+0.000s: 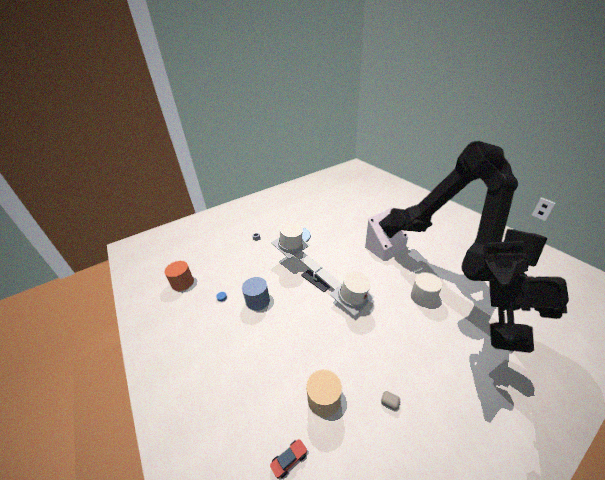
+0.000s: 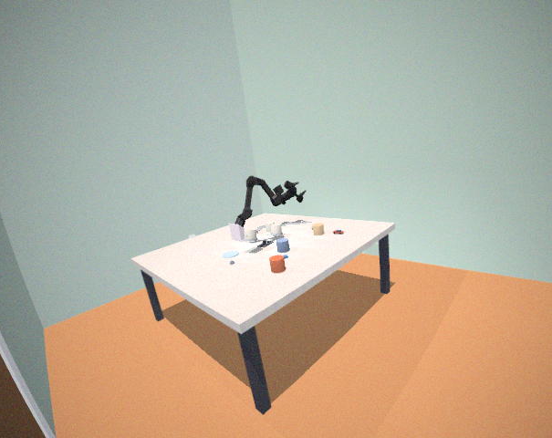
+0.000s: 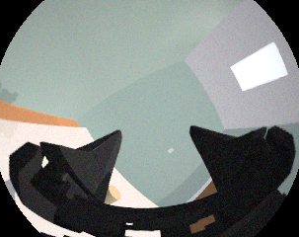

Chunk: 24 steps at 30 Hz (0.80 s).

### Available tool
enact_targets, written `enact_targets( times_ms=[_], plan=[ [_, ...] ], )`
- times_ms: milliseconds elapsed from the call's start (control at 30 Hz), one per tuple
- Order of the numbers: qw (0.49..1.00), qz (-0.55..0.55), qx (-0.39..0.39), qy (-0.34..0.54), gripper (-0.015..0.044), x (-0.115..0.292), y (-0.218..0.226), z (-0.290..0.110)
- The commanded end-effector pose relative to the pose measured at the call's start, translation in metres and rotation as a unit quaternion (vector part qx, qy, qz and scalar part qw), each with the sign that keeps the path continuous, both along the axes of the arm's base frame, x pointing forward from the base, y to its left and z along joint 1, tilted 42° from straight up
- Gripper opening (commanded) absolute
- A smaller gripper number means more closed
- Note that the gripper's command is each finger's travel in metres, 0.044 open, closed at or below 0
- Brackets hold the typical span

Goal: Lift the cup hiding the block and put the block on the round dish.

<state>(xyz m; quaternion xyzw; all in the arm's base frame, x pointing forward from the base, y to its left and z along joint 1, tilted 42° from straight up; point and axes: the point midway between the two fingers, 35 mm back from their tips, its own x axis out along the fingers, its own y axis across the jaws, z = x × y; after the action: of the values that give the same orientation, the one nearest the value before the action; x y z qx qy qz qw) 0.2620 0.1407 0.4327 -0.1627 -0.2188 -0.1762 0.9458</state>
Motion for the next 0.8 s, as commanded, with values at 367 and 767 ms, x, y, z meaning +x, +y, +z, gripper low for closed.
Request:
enact_targets(
  times_ms=[367,767],
  plan=[
    [0.988,-0.049,-0.139,0.042,0.044,0.048,-0.007,-0.016],
    [0.951,-0.083,-0.27,0.123,0.044,0.103,-0.032,-0.05]
  ],
)
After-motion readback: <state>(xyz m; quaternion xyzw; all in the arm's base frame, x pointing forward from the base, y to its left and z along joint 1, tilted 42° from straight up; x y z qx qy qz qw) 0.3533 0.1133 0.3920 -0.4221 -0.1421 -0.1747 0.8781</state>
